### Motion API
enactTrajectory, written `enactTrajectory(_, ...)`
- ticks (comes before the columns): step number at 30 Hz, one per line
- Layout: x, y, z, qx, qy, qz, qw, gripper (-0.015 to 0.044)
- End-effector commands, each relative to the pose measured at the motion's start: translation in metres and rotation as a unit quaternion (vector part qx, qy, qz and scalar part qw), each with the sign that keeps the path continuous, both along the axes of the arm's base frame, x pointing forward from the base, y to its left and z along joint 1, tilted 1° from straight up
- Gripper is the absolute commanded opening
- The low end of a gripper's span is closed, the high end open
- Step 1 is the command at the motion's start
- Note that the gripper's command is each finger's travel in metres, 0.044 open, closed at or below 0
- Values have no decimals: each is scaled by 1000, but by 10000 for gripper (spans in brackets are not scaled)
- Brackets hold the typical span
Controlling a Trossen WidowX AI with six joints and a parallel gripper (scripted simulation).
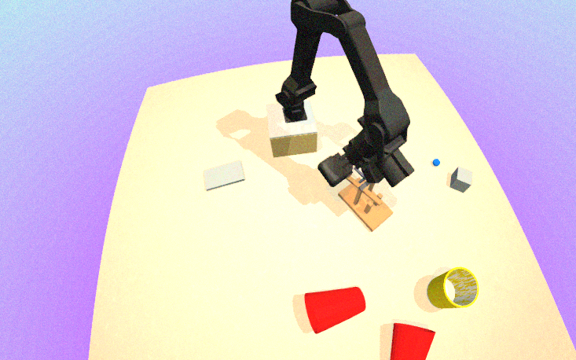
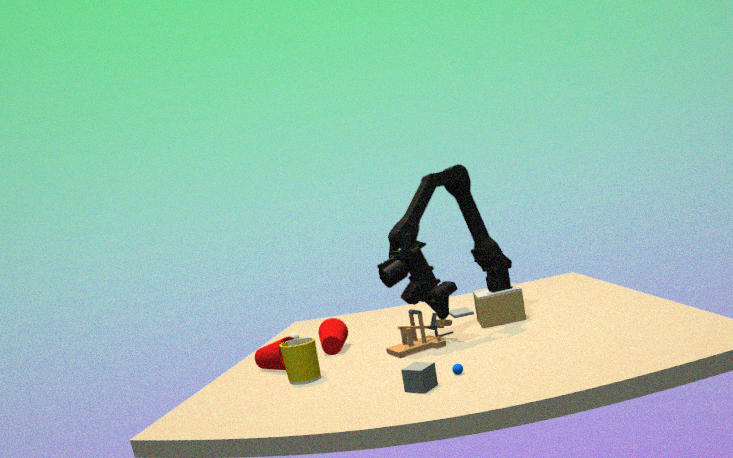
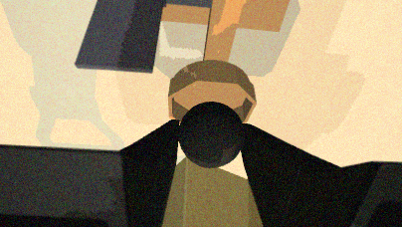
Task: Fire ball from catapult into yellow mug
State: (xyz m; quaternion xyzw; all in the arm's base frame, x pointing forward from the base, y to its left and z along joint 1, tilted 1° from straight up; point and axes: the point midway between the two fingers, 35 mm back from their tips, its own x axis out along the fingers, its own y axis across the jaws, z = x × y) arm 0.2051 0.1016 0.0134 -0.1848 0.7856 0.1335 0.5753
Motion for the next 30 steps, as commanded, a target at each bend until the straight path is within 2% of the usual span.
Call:
enactTrajectory(1,0,0,0,0,0,0,1000,0)
enactTrajectory(6,0,0,0,0,0,0,1000,0)
enactTrajectory(16,0,0,2,0,0,0,1000,263)
enactTrajectory(18,3,2,23,0,0,0,1000,315)
enactTrajectory(23,-2,0,106,-3,0,-2,1000,440)
enactTrajectory(26,-5,-1,117,-3,0,-2,1000,440)
enactTrajectory(27,1,2,97,1,-2,1,1000,440)
enactTrajectory(30,28,15,102,20,-37,-3,999,440)
